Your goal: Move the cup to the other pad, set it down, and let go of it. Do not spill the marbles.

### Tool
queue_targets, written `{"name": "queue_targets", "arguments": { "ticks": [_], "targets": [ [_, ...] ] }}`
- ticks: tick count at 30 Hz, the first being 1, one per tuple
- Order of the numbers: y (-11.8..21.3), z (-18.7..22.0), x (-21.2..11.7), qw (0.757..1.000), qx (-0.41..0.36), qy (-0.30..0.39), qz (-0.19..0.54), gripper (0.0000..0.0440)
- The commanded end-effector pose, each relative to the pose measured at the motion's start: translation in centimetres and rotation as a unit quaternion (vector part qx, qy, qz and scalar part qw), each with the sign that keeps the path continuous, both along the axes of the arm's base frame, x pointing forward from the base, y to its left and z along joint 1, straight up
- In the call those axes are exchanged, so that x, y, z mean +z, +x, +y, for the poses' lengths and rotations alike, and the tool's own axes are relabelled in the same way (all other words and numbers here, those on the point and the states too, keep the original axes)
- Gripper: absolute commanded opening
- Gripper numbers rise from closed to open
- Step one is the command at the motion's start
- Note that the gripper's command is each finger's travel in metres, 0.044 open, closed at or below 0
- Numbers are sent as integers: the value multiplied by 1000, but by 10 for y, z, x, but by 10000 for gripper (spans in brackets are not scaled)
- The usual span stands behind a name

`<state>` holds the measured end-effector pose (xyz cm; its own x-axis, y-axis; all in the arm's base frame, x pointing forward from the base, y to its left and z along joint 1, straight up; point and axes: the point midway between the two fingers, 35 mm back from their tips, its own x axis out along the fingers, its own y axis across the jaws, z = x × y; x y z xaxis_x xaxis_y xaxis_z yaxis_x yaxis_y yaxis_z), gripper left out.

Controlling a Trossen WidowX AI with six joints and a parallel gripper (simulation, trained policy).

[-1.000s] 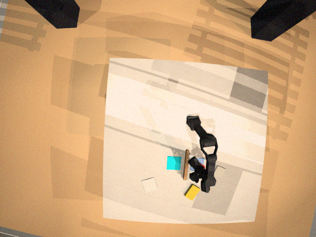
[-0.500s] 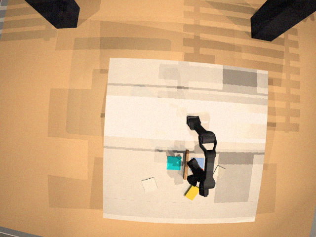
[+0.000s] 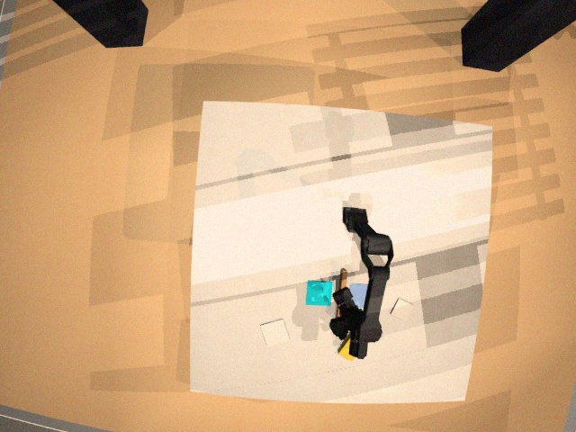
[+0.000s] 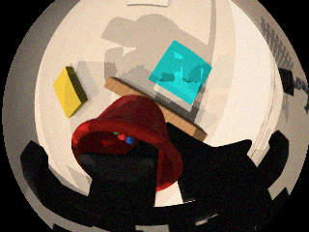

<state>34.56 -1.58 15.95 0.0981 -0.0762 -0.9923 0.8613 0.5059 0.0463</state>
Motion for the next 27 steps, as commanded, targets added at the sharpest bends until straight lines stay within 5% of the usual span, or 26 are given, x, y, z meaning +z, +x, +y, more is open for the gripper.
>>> {"name": "queue_targets", "arguments": {
  "ticks": [1,27],
  "targets": [
    [3,-16,2,1000,-11,-6,-14,0],
    [1,-87,-37,996,-76,-18,-40,1]
  ]
}}
